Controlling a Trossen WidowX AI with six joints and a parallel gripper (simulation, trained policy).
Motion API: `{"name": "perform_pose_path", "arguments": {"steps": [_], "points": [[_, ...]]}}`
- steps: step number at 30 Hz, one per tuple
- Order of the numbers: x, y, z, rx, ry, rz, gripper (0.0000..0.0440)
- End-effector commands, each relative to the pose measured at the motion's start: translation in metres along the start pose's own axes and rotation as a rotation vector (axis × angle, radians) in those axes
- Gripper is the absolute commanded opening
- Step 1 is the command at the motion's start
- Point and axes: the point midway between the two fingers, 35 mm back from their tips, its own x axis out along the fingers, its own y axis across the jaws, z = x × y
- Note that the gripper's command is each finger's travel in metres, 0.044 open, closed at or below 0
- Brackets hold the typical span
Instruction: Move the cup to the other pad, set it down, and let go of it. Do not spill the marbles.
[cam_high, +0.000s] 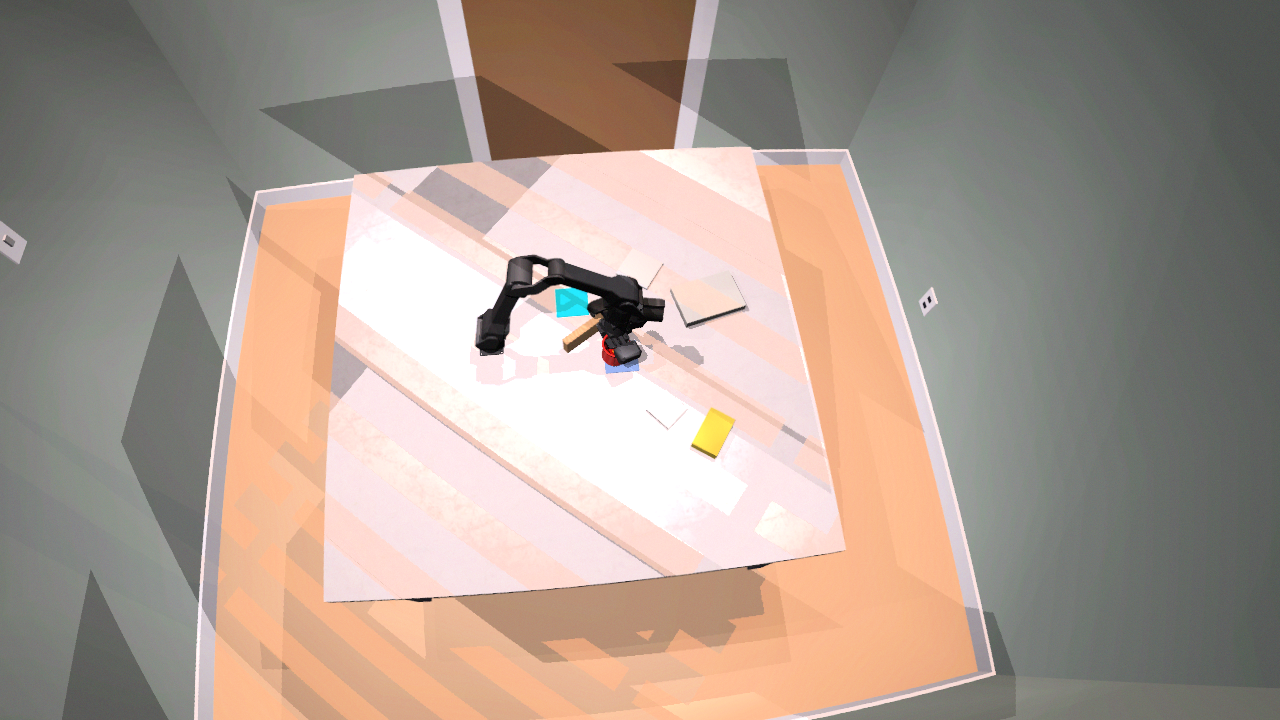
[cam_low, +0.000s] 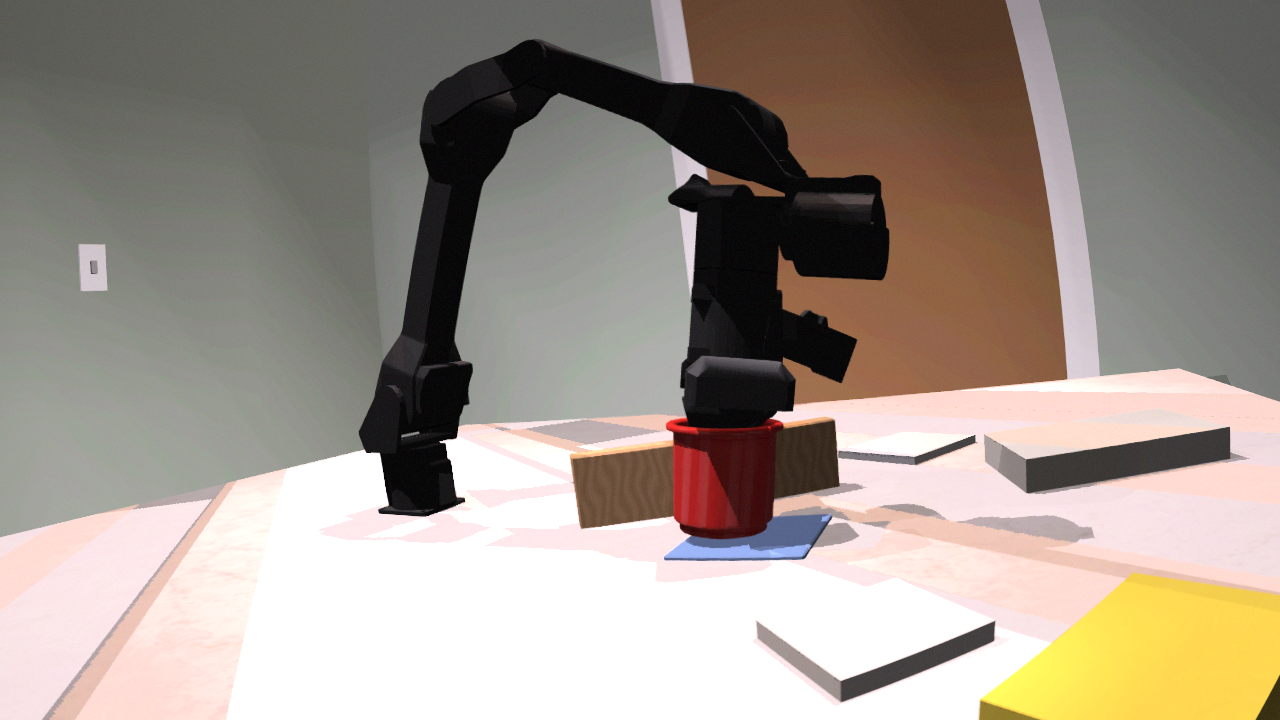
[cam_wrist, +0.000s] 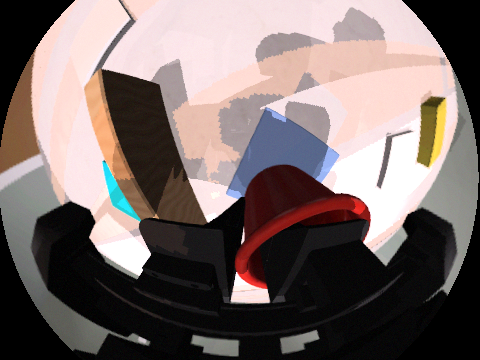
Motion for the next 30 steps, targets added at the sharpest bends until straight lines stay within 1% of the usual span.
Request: {"name": "perform_pose_path", "arguments": {"steps": [1,17,30], "points": [[-0.012,0.001,0.001,-0.032,-0.020,-0.002,0.0003],[-0.058,0.025,-0.003,-0.123,-0.065,-0.001,0.0000],[-0.082,0.059,0.007,-0.198,-0.123,-0.027,0.0003]]}}
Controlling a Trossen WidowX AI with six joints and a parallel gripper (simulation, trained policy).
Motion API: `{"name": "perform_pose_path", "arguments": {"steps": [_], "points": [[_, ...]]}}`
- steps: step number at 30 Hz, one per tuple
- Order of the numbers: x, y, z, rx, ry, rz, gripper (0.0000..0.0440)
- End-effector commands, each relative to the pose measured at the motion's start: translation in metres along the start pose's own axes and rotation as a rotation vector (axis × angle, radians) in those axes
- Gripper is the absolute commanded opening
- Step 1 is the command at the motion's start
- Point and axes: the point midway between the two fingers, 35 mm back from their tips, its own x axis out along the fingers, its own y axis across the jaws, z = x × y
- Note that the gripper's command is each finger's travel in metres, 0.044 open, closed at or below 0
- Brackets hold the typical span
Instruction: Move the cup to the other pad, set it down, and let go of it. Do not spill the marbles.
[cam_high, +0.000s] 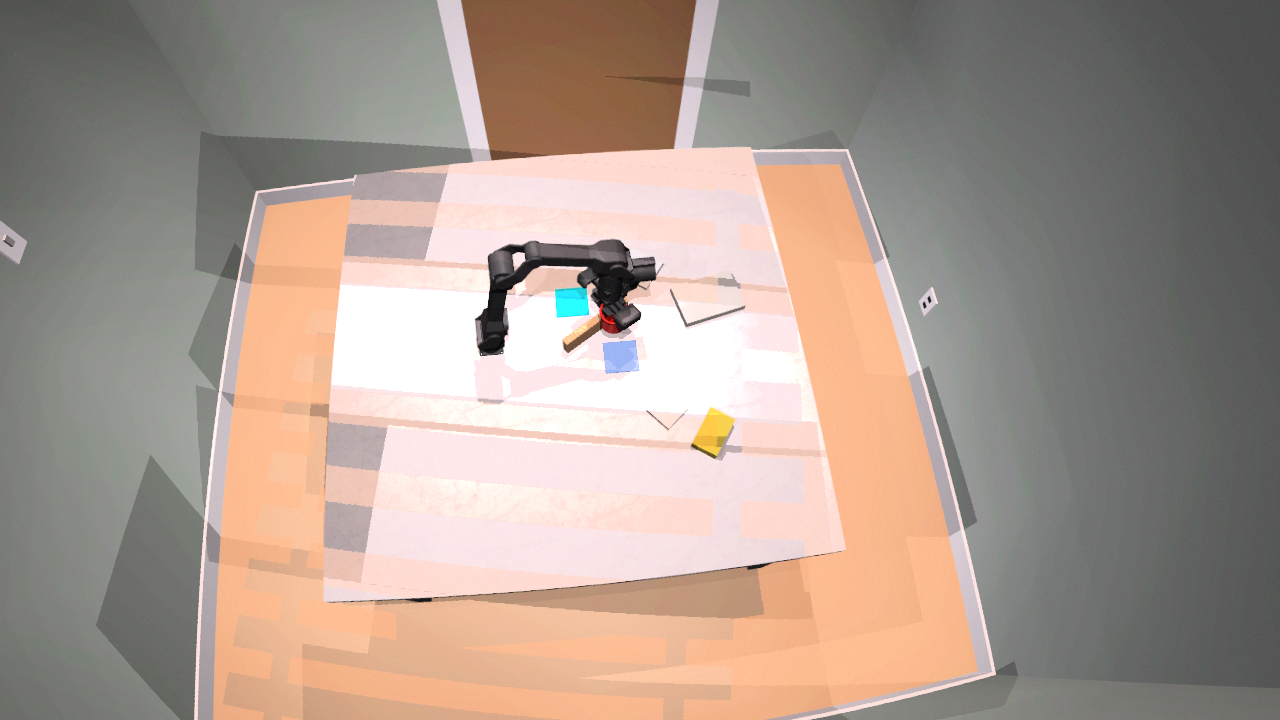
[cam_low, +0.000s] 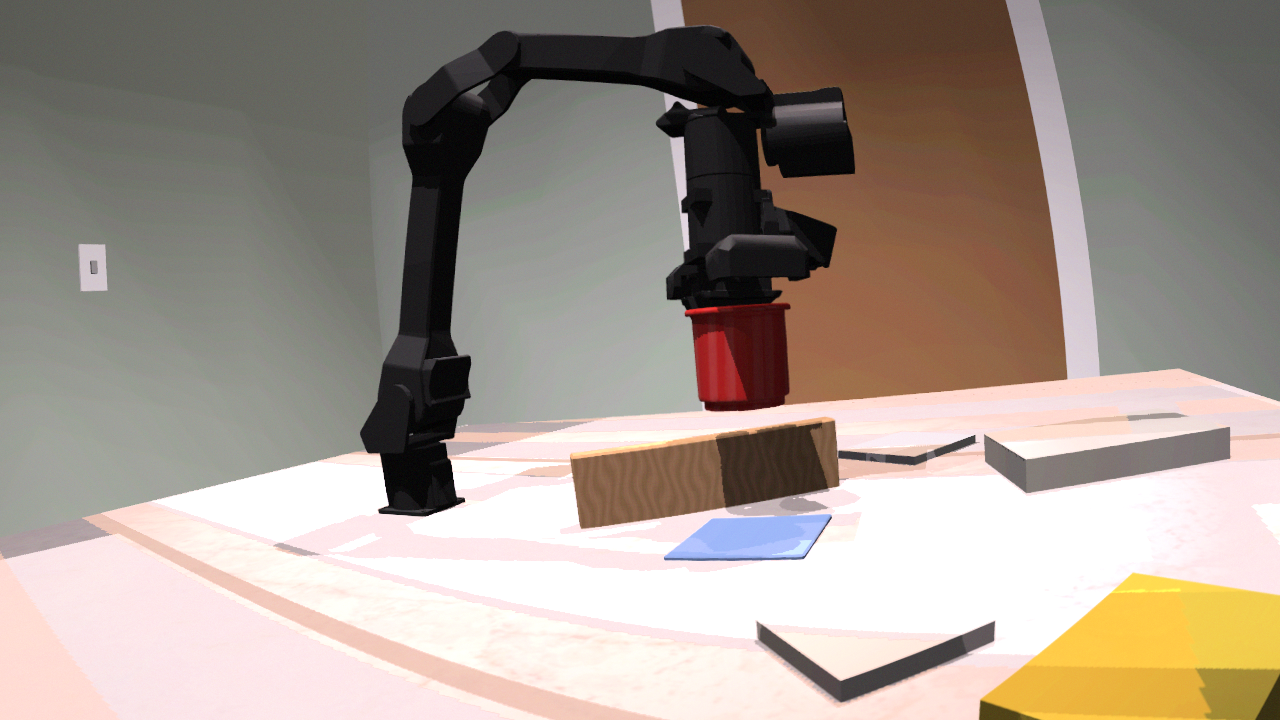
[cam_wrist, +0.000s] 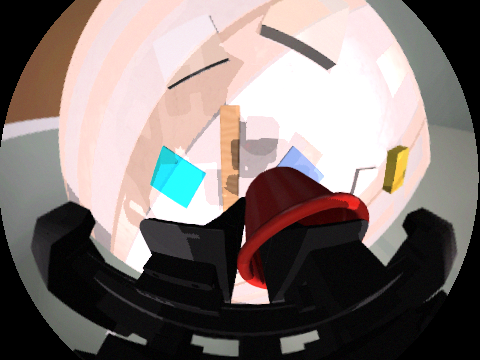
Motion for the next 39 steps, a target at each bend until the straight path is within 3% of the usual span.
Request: {"name": "perform_pose_path", "arguments": {"steps": [1,21,39], "points": [[-0.007,0.008,0.005,-0.014,-0.025,-0.007,0.0003],[-0.016,0.066,0.027,-0.111,-0.102,-0.045,0.0000],[0.005,0.107,0.021,-0.141,-0.121,-0.056,0.0000]]}}
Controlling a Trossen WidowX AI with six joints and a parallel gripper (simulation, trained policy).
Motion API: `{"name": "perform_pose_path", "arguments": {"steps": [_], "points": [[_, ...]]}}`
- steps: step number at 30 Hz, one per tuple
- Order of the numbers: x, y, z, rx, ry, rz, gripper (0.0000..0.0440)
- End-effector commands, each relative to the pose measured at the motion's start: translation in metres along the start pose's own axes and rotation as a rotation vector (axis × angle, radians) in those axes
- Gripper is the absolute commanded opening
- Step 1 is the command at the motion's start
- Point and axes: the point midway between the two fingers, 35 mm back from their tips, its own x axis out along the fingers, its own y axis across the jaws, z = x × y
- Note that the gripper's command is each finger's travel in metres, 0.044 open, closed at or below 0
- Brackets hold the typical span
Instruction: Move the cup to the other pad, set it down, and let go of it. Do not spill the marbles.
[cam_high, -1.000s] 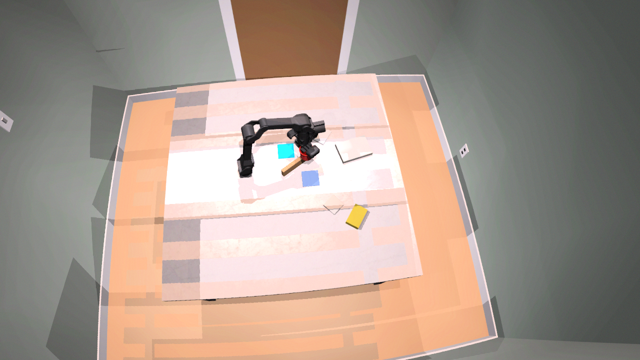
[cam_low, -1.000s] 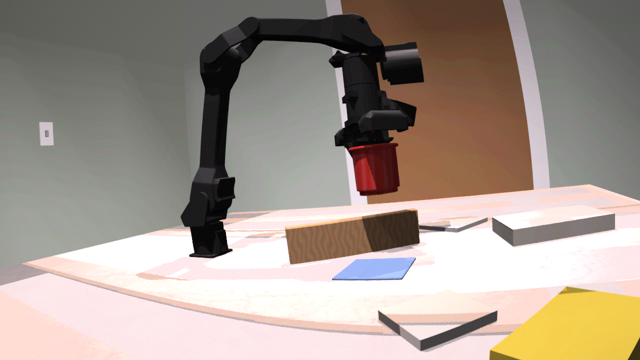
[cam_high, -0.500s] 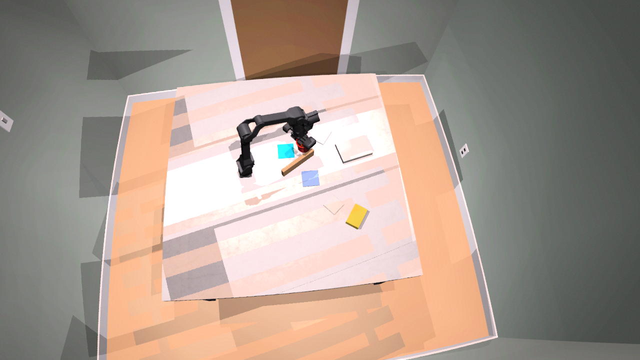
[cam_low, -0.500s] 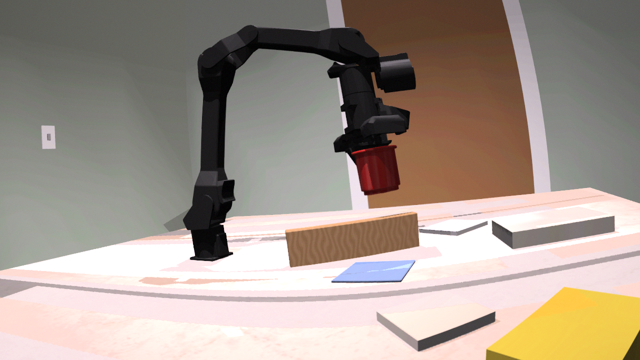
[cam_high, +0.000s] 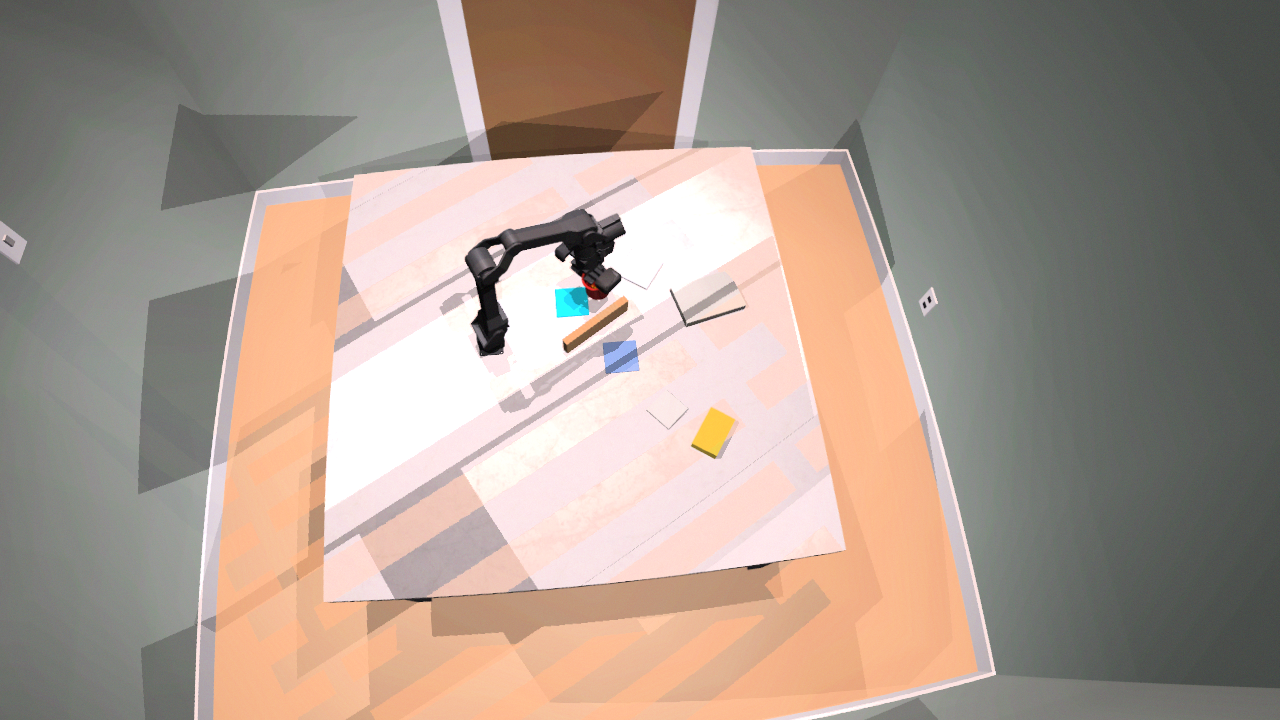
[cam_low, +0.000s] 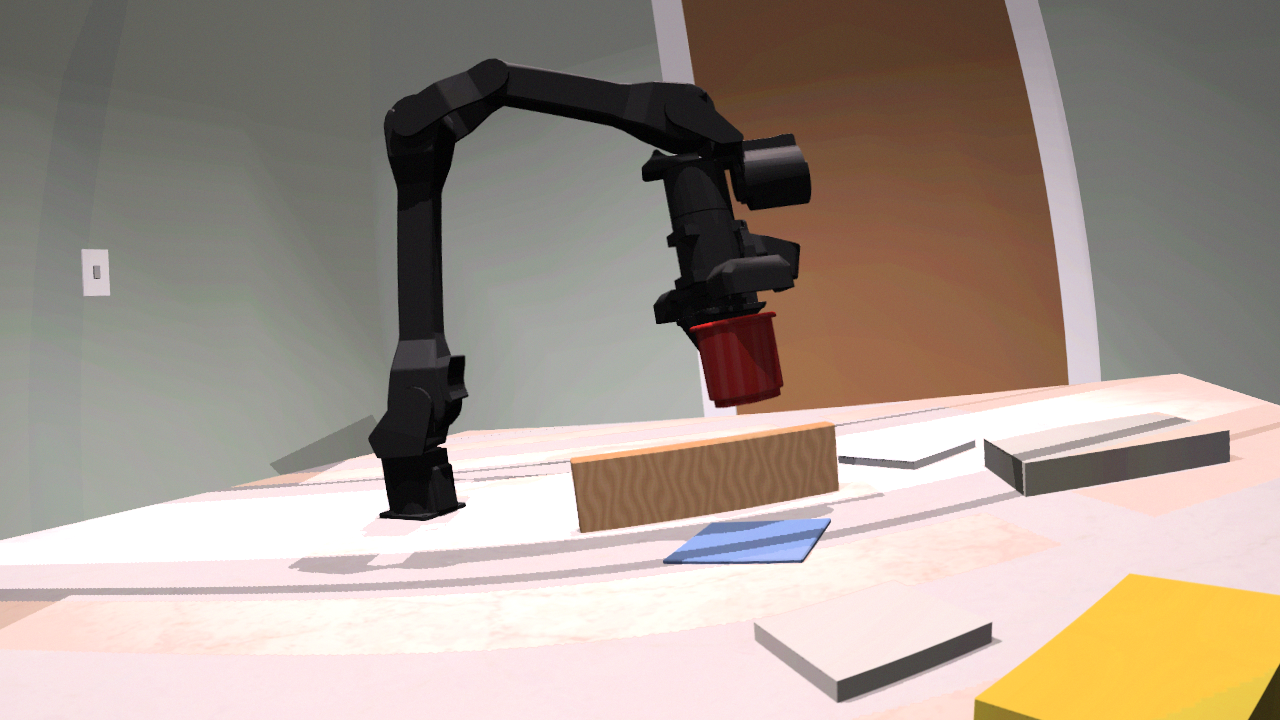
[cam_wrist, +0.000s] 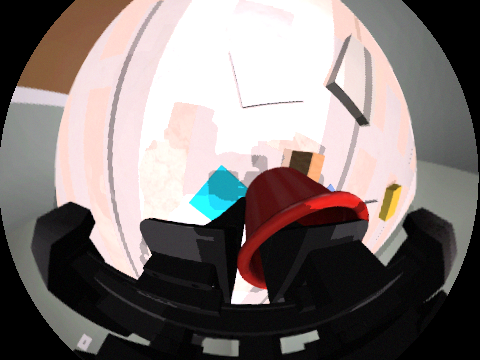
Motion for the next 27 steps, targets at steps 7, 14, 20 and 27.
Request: {"name": "perform_pose_path", "arguments": {"steps": [7,14,20,27], "points": [[0.018,0.012,-0.012,0.012,0.004,-0.009,0.0000],[0.033,0.022,-0.022,0.023,0.005,-0.009,0.0000],[0.045,0.031,-0.031,0.031,0.010,-0.008,0.0000],[0.056,0.041,-0.042,0.038,0.019,-0.008,0.0011]]}}
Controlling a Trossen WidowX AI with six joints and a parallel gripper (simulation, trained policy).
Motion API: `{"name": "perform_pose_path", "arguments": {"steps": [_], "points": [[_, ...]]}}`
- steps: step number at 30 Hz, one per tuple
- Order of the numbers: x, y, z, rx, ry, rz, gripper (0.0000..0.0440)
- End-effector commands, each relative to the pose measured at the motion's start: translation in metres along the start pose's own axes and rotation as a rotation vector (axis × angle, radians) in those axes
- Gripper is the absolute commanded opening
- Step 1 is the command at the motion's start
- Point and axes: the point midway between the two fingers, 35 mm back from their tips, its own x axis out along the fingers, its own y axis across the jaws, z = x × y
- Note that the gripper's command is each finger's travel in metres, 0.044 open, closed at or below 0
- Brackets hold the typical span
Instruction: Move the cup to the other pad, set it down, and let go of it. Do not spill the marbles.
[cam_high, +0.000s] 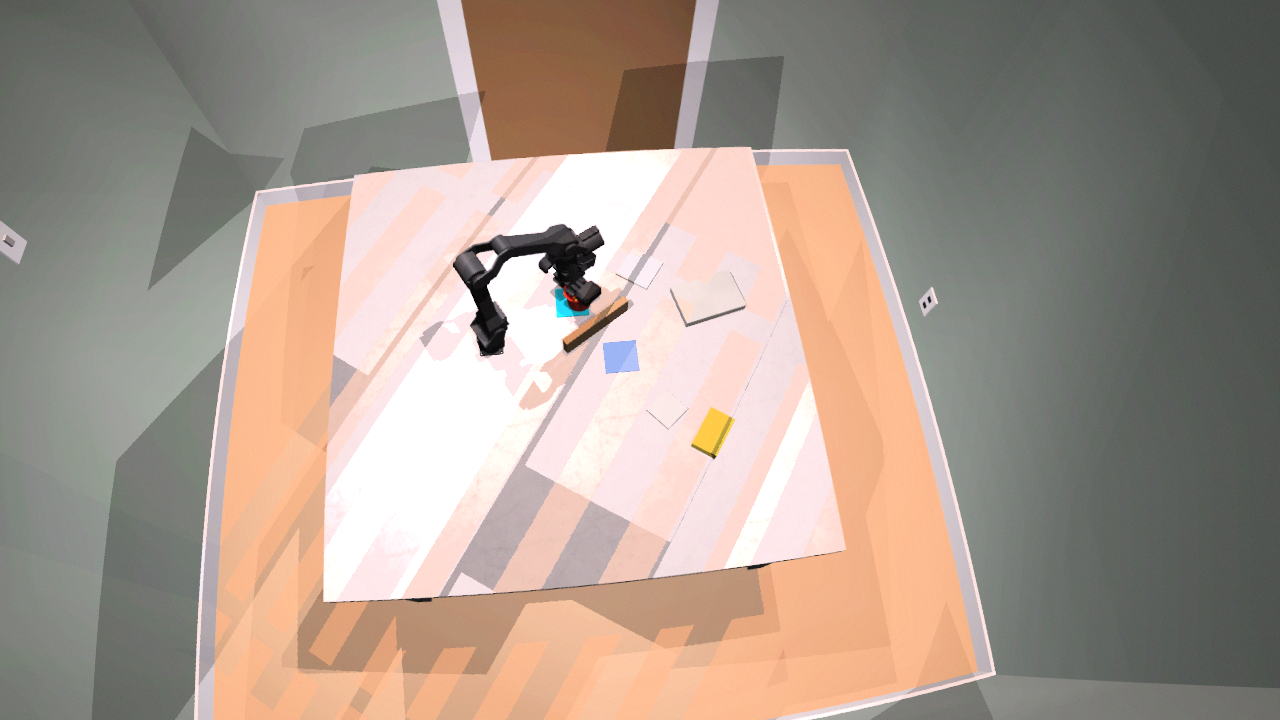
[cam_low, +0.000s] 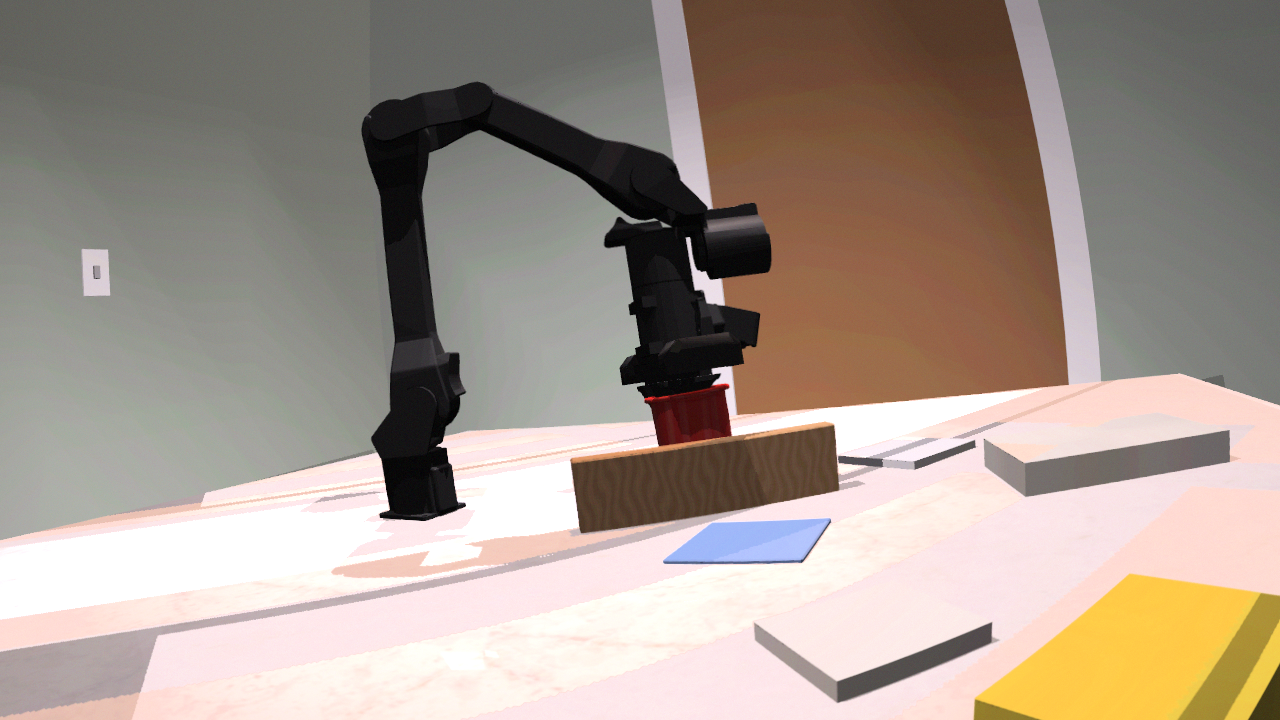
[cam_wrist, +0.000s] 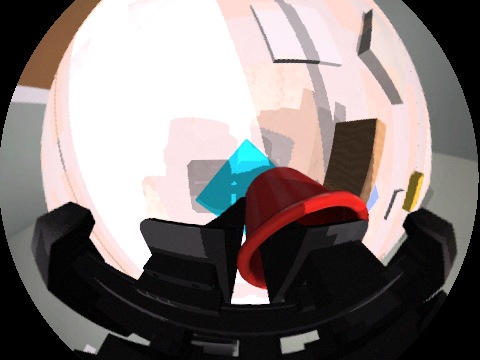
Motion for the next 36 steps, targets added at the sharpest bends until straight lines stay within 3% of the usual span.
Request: {"name": "perform_pose_path", "arguments": {"steps": [1,9,13,26,36], "points": [[0.004,0.003,-0.006,0.004,0.004,-0.009,0.0016],[0.008,0.008,-0.010,0.010,-0.004,-0.010,0.0053],[0.001,0.008,-0.005,0.019,-0.052,-0.003,0.0125],[-0.016,0.011,-0.007,0.025,-0.151,0.030,0.0171],[-0.033,0.012,-0.008,0.043,-0.227,0.044,0.0234]]}}
